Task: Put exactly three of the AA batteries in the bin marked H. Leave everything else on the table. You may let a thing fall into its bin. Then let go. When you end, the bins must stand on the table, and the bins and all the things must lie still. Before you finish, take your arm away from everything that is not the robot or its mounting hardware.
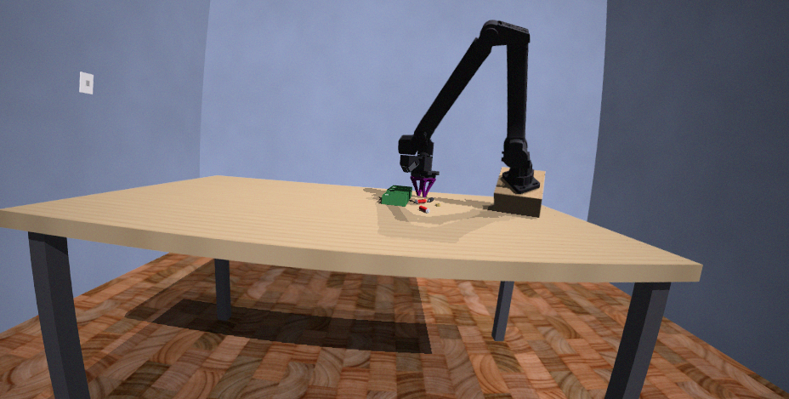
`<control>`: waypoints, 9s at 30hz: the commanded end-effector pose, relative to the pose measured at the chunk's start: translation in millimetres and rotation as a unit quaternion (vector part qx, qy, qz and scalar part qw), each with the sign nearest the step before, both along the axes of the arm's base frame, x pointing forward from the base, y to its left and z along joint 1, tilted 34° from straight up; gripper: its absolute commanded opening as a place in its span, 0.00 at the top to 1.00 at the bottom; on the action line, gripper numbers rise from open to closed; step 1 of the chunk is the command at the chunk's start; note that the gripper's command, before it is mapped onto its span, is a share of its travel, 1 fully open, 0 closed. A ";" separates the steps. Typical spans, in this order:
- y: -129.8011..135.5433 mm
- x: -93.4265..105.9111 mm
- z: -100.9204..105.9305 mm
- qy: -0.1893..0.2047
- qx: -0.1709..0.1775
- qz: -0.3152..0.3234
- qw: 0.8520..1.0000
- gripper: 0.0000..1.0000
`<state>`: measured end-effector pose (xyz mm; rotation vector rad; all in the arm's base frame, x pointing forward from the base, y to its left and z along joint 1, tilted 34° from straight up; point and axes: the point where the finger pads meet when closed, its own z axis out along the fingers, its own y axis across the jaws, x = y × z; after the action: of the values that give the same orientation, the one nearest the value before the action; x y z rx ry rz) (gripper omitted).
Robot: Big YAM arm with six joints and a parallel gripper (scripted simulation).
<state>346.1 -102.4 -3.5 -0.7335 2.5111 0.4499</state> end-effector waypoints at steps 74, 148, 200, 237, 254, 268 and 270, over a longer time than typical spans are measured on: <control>-11.9 16.7 6.6 -0.020 -0.010 -0.013 1.000 0.91; -71.5 66.1 27.0 -0.151 -0.124 0.278 0.940 0.91; -75.8 63.4 20.2 -0.155 -0.133 0.271 0.941 0.72; -82.0 60.3 37.3 -0.154 -0.131 0.275 0.940 0.72; -82.2 60.5 38.4 -0.154 -0.131 0.275 0.940 0.72; -28.0 44.4 59.2 -0.197 -0.166 0.367 0.894 0.72; -13.2 39.6 65.7 -0.207 -0.174 0.387 0.881 0.72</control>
<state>384.2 -134.1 42.7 -1.6735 1.9343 0.1398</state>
